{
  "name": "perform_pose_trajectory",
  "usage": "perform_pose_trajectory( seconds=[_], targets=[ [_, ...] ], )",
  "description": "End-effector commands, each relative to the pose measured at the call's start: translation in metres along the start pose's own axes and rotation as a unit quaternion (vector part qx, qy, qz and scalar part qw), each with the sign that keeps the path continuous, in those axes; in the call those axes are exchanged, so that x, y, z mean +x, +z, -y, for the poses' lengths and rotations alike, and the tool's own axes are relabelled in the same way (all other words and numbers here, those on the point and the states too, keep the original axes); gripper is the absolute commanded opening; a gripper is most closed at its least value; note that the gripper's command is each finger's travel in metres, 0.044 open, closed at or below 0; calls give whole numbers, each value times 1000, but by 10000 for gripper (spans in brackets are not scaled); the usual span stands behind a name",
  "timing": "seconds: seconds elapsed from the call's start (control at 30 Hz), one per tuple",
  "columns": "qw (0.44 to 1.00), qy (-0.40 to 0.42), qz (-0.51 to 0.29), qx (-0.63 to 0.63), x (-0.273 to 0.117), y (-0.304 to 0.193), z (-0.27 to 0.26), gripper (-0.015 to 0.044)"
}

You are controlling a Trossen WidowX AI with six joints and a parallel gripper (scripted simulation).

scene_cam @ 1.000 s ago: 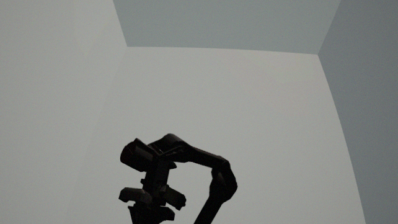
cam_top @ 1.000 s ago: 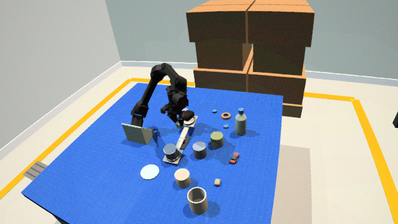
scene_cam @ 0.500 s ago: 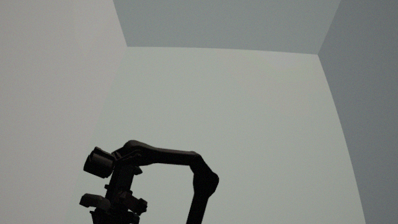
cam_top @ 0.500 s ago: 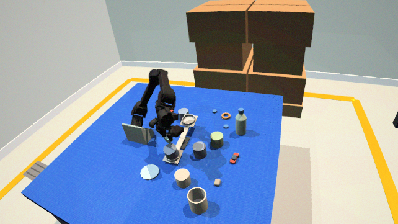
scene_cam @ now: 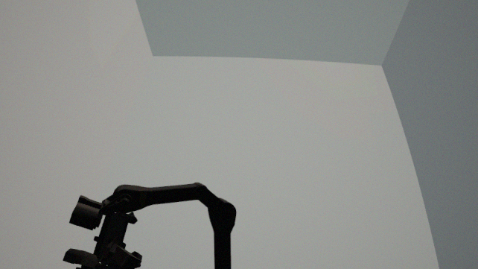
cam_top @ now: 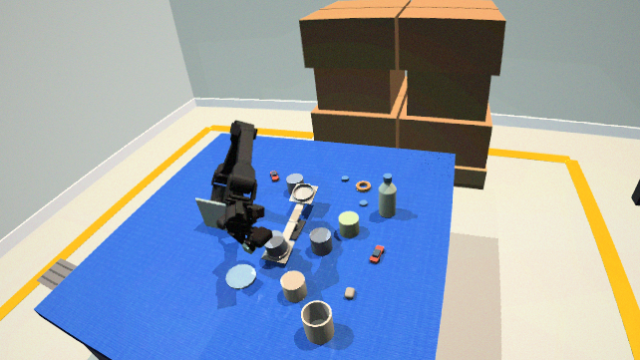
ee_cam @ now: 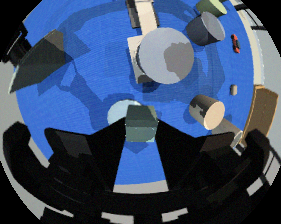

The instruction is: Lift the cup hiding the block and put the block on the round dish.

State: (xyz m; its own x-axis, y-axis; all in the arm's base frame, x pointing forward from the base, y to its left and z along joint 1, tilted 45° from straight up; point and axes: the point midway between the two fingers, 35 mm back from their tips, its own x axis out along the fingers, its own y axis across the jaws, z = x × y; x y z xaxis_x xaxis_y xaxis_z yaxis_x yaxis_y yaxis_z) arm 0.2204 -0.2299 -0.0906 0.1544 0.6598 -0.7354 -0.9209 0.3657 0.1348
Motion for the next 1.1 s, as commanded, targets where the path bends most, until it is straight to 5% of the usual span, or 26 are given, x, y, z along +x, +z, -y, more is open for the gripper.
perform_pose_trajectory(
  seconds=[0.0,0.23,1.07],
  targets=[
    [1000,1,0,-3,7,-19,-7,0],
    [1000,5,7,-7,28,-52,-25,0],
    [1000,5,8,-7,85,-51,-25,0]
  ],
)
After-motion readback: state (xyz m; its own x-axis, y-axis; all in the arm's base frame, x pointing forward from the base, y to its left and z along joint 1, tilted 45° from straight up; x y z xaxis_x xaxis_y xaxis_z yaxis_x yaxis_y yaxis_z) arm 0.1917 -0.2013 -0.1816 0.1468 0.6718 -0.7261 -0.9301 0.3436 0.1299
